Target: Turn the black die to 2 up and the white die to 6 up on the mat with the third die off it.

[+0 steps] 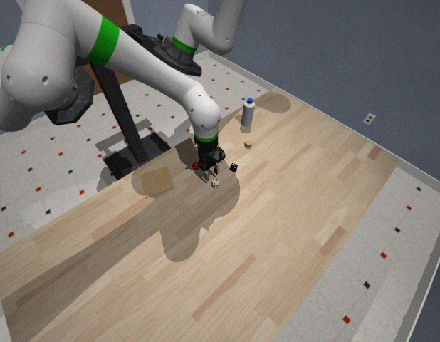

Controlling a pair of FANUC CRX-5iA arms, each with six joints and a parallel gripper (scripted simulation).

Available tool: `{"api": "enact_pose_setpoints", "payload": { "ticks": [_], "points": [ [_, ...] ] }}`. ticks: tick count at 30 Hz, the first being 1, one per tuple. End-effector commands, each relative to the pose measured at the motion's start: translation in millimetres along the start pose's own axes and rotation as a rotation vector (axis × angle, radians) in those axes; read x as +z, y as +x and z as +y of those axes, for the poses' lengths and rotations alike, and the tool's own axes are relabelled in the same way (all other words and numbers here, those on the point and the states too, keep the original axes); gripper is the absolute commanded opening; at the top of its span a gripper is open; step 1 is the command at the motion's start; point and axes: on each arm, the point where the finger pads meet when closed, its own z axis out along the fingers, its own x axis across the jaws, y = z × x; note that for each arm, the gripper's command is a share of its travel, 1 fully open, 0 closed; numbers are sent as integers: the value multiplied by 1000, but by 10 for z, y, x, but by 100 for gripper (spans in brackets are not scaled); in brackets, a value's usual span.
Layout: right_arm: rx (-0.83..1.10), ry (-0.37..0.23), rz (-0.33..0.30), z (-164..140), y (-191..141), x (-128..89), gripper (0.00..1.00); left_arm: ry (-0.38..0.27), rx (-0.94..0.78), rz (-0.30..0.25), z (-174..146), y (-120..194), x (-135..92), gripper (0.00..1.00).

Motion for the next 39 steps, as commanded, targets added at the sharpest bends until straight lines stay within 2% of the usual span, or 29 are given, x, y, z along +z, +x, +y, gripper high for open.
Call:
{"api": "enact_pose_setpoints", "payload": {
  "ticks": [1,6,39],
  "points": [
    [-1,-7,2,-238,-22,-1,100,-2,0,0,2,0,-9,100],
    [-1,-7,2,-309,-24,0,100,-2,0,0,2,0,-9,100],
    [-1,-7,2,-309,-24,0,100,-2,0,0,2,0,-9,100]
  ]
}}
